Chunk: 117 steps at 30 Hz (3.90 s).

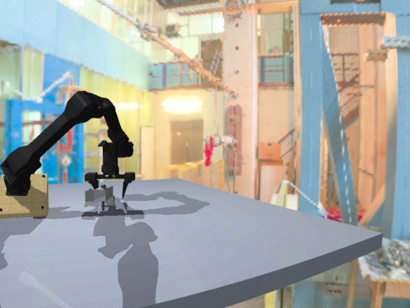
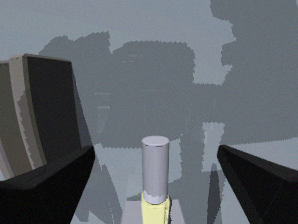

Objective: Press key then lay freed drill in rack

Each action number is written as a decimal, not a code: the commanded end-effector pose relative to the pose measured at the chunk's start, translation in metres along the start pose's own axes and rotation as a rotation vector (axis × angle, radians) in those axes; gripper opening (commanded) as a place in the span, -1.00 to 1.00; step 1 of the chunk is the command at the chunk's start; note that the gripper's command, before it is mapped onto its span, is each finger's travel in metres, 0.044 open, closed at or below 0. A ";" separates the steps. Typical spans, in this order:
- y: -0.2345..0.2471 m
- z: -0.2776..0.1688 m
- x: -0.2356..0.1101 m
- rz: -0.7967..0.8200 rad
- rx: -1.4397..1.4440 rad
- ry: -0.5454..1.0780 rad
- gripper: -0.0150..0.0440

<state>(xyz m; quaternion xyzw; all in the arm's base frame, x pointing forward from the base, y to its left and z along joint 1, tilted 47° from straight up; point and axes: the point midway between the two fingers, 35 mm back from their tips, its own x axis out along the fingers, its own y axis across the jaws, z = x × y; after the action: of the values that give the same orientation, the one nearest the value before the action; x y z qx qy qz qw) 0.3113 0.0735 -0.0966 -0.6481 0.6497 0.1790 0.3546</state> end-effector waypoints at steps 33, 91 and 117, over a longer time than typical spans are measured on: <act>0.002 -0.002 0.001 0.003 -0.013 0.010 1.00; 0.002 0.012 -0.002 0.003 -0.012 0.009 -0.49; 0.003 0.048 -0.001 0.003 -0.011 0.006 -0.49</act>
<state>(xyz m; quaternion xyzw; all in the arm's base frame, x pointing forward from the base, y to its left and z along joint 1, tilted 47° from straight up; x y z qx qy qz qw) 0.3190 0.1026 -0.1263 -0.6502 0.6513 0.1797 0.3474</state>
